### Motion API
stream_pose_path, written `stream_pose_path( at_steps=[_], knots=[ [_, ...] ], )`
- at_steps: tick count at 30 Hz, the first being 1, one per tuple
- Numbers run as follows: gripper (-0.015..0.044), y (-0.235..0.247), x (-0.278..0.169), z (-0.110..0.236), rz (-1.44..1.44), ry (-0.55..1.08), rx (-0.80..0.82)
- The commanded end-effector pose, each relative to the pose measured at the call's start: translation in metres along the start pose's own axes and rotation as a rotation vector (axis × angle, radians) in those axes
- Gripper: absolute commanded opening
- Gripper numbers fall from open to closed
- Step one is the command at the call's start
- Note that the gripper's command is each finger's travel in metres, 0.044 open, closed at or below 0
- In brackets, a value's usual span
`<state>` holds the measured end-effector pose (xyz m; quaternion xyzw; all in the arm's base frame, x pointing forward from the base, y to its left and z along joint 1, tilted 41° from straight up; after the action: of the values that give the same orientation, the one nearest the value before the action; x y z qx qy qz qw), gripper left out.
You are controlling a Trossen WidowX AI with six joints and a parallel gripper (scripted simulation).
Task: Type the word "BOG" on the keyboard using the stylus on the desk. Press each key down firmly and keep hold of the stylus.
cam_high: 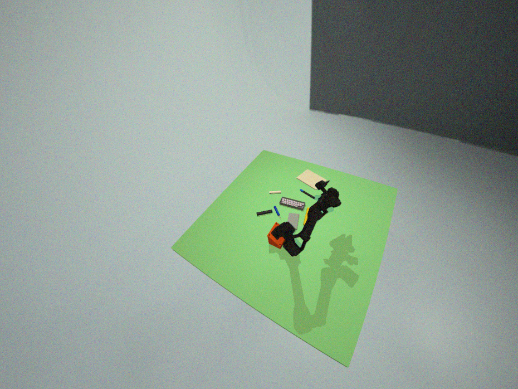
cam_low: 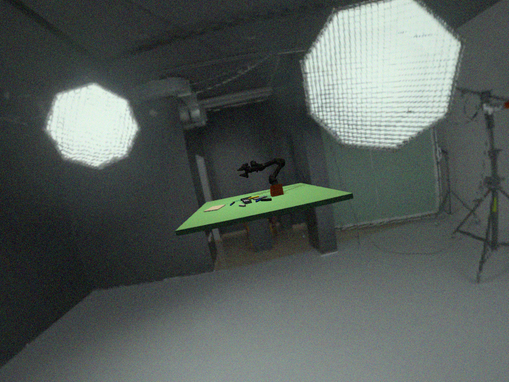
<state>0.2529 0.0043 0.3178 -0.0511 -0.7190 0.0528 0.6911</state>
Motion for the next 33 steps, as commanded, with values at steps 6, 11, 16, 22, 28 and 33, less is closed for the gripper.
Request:
stream_pose_path(
  at_steps=[6, 11, 16, 22, 28, 33],
  knots=[
    [0.0282, 0.019, -0.027, -0.027, -0.059, 0.175, 0.044],
    [0.0151, 0.053, -0.075, -0.060, -0.084, 0.476, 0.068],
    [0.0020, 0.088, -0.128, -0.078, -0.029, 0.776, 0.054],
    [0.0000, 0.136, -0.196, -0.074, 0.124, 1.111, 0.025],
    [0.0000, 0.169, -0.256, -0.061, 0.369, 1.367, -0.054],
    [0.0000, 0.190, -0.301, -0.043, 0.629, 1.520, -0.129]
  ],
)
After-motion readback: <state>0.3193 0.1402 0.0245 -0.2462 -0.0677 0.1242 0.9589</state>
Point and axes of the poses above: the point midway between the two fingers, 35 mm back from their tips, its own z axis back along the fingers, its own y axis across the jaws, x = y × z, the point moved 6 cm from there along z, back along the fingers, and after that the axes turned 8 degrees about z, right-handed, at the moved point
